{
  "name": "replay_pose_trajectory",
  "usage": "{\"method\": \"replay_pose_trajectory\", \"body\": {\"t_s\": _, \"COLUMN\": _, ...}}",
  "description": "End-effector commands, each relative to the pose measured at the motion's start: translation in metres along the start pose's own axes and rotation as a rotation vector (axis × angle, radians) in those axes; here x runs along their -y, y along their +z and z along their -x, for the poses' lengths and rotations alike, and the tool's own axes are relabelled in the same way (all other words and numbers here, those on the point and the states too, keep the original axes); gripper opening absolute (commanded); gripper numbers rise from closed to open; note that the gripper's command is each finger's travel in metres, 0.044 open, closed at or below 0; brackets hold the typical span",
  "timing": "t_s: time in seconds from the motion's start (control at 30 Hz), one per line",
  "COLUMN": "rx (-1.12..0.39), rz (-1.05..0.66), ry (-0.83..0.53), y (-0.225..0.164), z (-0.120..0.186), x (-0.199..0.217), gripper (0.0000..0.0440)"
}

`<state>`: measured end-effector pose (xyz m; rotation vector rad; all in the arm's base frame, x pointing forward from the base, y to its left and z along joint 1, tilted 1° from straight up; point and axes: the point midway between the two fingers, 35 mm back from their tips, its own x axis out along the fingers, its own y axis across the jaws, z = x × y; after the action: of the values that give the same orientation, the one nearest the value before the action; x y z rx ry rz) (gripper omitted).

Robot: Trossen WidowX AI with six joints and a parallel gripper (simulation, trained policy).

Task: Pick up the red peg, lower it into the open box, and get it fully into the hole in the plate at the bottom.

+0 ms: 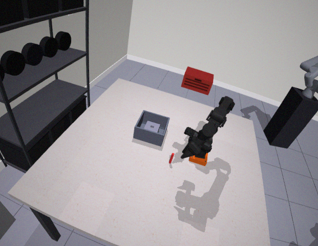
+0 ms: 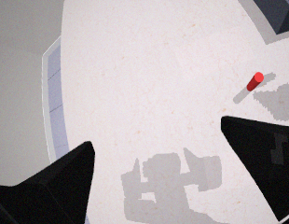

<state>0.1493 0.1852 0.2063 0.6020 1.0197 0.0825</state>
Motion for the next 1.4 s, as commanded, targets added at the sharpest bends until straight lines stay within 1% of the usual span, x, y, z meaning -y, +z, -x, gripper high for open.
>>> {"method": "replay_pose_trajectory", "body": {"t_s": 0.0, "rx": -0.029, "rz": -0.022, "ry": -0.121, "y": 0.004, "z": -0.008, "x": 0.021, "gripper": 0.044}}
{"method": "replay_pose_trajectory", "body": {"t_s": 0.37, "rx": -0.129, "rz": -0.166, "ry": -0.461, "y": 0.009, "z": -0.028, "x": 0.079, "gripper": 0.044}}
{"method": "replay_pose_trajectory", "body": {"t_s": 0.63, "rx": -0.185, "rz": -0.275, "ry": -0.623, "y": 0.011, "z": -0.044, "x": 0.105, "gripper": 0.044}}
{"method": "replay_pose_trajectory", "body": {"t_s": 0.97, "rx": -0.217, "rz": -0.337, "ry": -0.719, "y": 0.009, "z": -0.069, "x": 0.127, "gripper": 0.044}}
{"method": "replay_pose_trajectory", "body": {"t_s": 1.37, "rx": -0.198, "rz": -0.304, "ry": -0.756, "y": 0.0, "z": -0.108, "x": 0.154, "gripper": 0.044}}
